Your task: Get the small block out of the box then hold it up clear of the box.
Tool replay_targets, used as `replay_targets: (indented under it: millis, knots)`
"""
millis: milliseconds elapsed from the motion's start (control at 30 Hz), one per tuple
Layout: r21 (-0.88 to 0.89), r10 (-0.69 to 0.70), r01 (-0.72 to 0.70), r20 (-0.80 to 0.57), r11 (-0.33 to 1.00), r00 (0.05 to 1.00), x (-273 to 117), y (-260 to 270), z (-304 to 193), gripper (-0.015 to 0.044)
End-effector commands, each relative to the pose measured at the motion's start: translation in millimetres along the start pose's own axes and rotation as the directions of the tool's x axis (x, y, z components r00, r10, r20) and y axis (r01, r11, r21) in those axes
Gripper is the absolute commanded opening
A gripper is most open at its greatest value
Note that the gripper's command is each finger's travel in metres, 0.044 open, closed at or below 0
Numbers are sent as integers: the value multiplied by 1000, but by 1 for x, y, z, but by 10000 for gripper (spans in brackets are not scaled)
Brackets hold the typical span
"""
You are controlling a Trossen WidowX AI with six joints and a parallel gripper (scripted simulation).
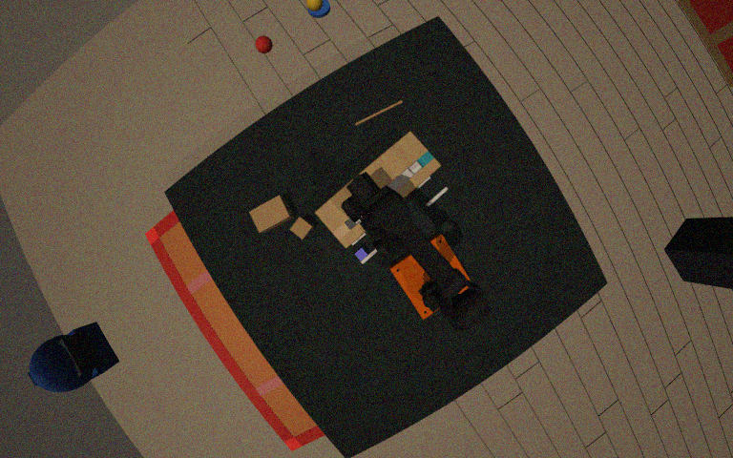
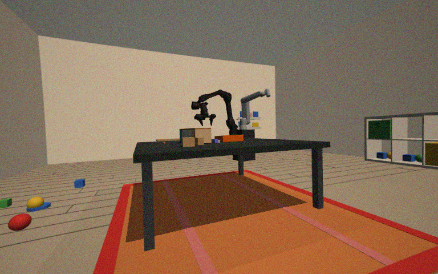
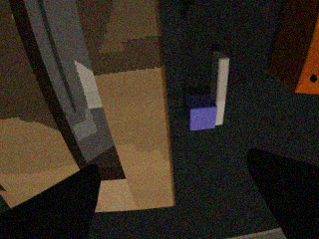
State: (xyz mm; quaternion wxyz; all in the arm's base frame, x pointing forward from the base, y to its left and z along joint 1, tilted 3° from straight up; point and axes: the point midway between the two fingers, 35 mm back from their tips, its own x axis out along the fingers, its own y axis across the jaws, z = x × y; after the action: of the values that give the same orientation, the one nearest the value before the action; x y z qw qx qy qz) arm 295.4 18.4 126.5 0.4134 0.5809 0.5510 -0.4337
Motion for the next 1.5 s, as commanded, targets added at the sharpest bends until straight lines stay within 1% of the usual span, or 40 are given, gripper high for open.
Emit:
replay_targets:
  millis: [0,67,100,167,233,300,400,500,567,633,700,800,967,1133,1267,1367,1467]
  knots:
    - [-81,11,-9,22,997,1000,-1,0,-3,348]
    - [-286,24,-9,50,958,998,-1,-3,-8,295]
    - [-392,30,-3,61,920,998,-1,-4,-10,285]
    - [-586,41,15,82,810,996,1,-6,-13,285]
    - [-751,55,42,103,659,993,2,-8,-17,285]
    - [-876,69,76,123,477,990,3,-11,-21,285]
    - [-977,92,134,151,163,984,4,-14,-26,285]
    - [-967,118,194,176,-166,977,5,-17,-31,285]
    - [-898,136,230,192,-376,972,6,-20,-34,285]
    - [-783,155,258,206,-565,966,6,-22,-37,285]
    - [-685,172,275,217,-675,961,7,-24,-40,285]
    - [-523,191,285,228,-803,955,7,-26,-43,285]
    - [-203,227,279,247,-939,942,8,-30,-48,285]
    - [132,260,233,259,-964,930,8,-33,-53,285]
    - [390,288,169,268,-905,920,9,-36,-56,285]
    - [569,312,109,274,-815,910,9,-38,-59,285]
    - [716,333,37,277,-698,901,9,-40,-62,285]
